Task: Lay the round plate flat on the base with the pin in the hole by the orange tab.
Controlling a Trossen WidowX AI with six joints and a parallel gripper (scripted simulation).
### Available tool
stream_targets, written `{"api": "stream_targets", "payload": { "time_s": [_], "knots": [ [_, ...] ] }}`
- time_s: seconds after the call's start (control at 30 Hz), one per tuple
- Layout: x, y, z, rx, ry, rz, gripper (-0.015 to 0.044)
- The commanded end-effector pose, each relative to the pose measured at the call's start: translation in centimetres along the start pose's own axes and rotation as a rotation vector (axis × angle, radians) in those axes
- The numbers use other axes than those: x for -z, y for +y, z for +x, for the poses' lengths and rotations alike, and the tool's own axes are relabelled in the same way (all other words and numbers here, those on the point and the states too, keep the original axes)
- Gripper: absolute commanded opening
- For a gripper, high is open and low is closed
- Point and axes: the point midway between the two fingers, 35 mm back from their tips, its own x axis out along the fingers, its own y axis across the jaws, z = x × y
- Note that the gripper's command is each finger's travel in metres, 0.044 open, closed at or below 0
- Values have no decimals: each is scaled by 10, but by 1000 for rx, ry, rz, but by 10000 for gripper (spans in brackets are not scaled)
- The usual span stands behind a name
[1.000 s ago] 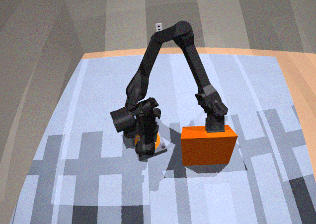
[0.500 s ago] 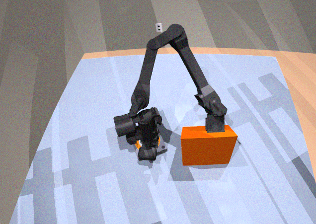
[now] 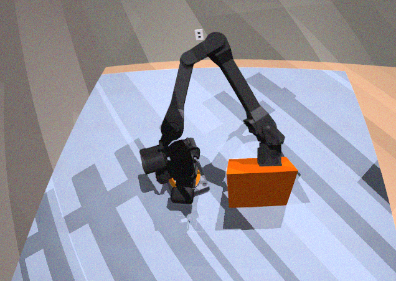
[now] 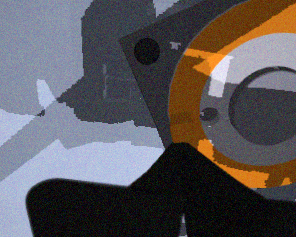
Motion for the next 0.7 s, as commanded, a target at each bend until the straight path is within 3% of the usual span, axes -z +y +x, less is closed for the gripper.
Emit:
{"api": "stream_targets", "payload": {
  "time_s": [0.0, 0.67],
  "knots": [
    [-6, 3, 1, 2, -3, 1, 0],
    [-30, 6, 0, 2, -4, 2, 0]
  ]
}}
